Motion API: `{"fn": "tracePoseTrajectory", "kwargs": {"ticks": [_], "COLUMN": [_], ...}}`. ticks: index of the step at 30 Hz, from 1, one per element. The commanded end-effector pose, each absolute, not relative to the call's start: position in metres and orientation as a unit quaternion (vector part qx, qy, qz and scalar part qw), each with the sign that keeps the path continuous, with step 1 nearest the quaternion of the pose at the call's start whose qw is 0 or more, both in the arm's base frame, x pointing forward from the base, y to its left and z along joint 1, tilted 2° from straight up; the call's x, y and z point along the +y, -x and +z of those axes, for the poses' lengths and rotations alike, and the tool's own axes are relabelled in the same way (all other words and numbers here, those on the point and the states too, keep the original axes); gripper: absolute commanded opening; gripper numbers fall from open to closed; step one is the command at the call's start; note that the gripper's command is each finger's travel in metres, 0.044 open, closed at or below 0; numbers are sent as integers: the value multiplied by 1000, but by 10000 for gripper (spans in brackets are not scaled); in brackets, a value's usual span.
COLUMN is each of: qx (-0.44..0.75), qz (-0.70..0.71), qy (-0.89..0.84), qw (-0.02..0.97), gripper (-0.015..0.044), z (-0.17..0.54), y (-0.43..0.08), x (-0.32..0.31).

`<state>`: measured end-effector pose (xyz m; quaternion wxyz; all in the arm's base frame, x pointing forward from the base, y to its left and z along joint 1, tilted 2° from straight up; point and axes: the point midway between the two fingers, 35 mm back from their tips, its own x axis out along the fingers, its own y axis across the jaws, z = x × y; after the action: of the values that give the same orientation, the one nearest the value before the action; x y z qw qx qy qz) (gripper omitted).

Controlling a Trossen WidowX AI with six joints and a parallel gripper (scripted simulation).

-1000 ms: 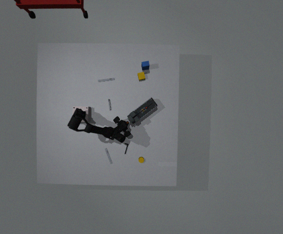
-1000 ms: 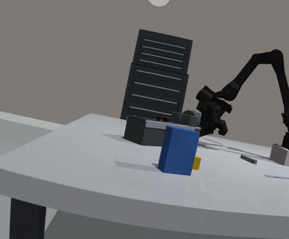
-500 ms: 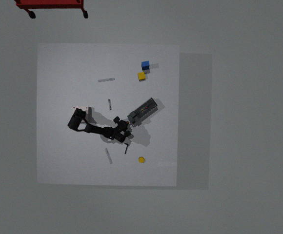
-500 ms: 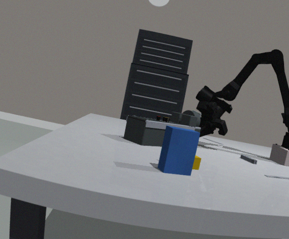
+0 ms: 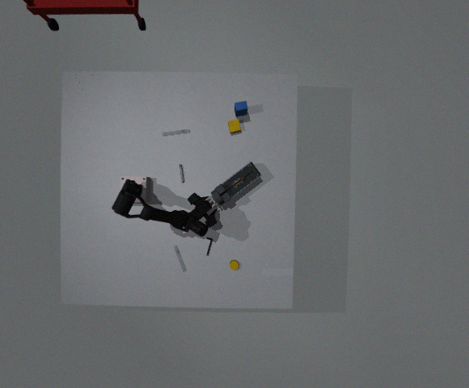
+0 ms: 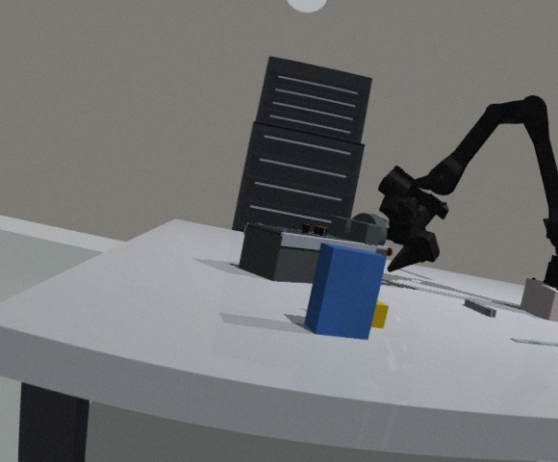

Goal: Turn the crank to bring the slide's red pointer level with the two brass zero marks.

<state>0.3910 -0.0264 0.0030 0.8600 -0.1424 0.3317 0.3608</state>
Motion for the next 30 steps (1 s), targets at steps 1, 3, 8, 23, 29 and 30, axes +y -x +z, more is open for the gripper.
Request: {"fn": "tracePoseTrajectory", "kwargs": {"ticks": [1,3,8,23,29,30], "qx": [332,332,332,336,340,344], "qz": [361,361,361,361,360,356], "qy": [143,143,143,138,136,136], "qw": [860,860,860,859,858,858], "gripper": [440,440,440,440,440,440], "z": [7,17,45,140,170,169], "y": [-391,-392,-391,-391,-385,-387], "x": [-27,-27,-28,-33,-31,-29]}}
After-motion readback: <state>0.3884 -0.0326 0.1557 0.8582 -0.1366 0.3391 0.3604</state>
